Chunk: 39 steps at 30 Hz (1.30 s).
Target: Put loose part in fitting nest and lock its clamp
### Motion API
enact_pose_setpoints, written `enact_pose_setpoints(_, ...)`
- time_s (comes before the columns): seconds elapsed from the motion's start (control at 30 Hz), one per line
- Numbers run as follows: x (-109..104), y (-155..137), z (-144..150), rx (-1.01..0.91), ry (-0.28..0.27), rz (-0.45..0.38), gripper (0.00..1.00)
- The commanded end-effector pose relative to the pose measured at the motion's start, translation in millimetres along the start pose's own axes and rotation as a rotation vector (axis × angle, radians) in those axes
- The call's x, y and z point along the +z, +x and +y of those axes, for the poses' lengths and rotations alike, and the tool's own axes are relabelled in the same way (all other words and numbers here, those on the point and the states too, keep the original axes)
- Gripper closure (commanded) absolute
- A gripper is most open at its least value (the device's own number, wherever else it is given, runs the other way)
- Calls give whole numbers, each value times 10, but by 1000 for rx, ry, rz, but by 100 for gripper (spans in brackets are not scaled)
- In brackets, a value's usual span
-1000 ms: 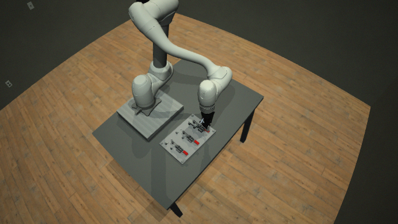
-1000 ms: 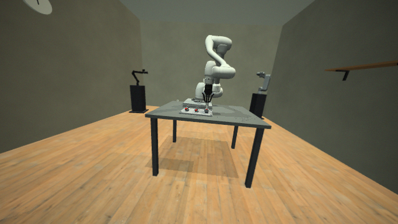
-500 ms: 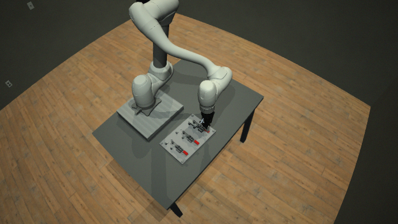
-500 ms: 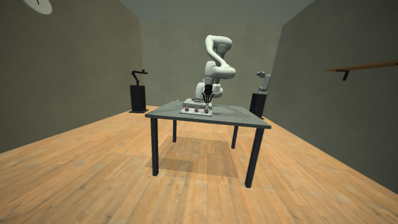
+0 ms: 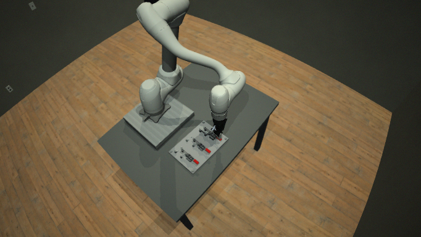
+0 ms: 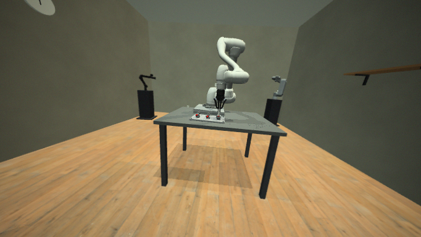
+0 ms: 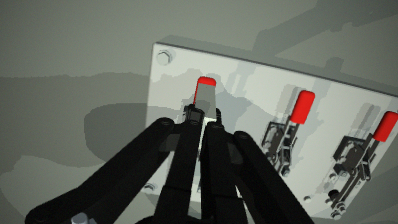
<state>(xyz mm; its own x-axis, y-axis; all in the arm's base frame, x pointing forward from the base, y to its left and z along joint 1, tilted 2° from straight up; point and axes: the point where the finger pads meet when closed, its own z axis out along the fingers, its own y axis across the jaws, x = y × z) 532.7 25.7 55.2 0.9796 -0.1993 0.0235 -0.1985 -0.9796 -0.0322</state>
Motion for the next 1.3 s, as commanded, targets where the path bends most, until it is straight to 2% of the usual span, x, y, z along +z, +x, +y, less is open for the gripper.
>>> enact_pose_setpoints(0.0,1,0,0,0,0,0,90)
enact_pose_setpoints(1.27,41,0,0,0,0,0,90)
